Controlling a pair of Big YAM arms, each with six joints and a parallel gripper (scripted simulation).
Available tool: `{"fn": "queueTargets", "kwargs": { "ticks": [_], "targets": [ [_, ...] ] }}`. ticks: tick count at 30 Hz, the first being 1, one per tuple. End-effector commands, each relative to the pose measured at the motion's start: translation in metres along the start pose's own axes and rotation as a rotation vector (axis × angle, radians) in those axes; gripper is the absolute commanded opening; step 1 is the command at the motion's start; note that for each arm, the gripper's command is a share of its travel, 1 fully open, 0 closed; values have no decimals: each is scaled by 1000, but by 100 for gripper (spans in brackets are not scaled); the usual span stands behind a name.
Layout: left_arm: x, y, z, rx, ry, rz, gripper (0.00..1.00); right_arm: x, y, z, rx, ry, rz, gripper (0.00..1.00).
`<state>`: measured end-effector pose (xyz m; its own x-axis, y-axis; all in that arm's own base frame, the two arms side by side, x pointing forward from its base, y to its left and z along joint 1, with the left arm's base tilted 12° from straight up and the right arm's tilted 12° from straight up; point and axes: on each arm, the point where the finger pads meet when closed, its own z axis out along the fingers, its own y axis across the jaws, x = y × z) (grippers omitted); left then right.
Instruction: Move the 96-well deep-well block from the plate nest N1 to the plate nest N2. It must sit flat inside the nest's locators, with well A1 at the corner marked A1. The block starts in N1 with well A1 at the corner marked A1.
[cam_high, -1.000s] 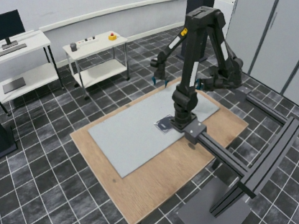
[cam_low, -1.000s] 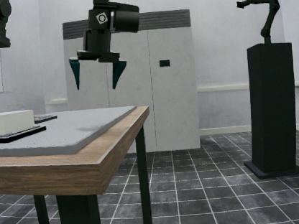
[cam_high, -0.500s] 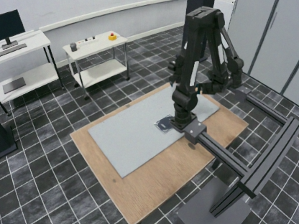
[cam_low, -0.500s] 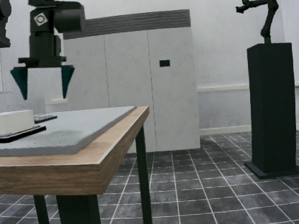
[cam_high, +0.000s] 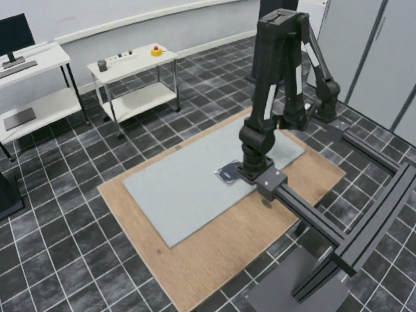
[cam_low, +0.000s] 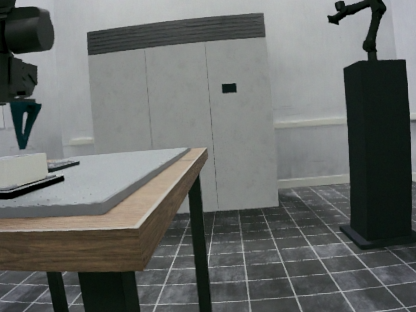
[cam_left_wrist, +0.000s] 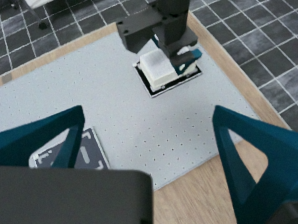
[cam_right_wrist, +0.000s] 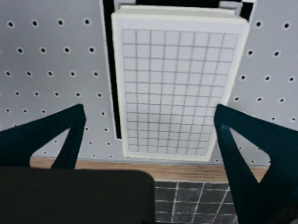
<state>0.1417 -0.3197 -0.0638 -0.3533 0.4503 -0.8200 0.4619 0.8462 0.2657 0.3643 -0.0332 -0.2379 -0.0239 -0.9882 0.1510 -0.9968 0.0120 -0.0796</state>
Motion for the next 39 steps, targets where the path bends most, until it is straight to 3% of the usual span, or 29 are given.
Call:
{"fn": "queueTargets", "kwargs": {
  "ticks": [1, 7, 13, 15, 39],
  "targets": [
    [-10, 0, 1, 64, -64, 55, 100, -1, -26, -6, 72, 6, 25, 100],
    [-31, 3, -6, 122, -163, 25, 100, 2, -21, -5, 70, 14, 31, 100],
    [-31, 0, -9, 135, -167, 10, 100, 3, -30, -10, 91, 14, 35, 100],
    [-31, 0, -9, 134, -167, 10, 100, 1, -17, 6, 53, 14, 18, 100],
    [-38, -3, -10, 136, -175, -1, 100, 4, -20, 35, 51, 13, 13, 100]
  ]
}}
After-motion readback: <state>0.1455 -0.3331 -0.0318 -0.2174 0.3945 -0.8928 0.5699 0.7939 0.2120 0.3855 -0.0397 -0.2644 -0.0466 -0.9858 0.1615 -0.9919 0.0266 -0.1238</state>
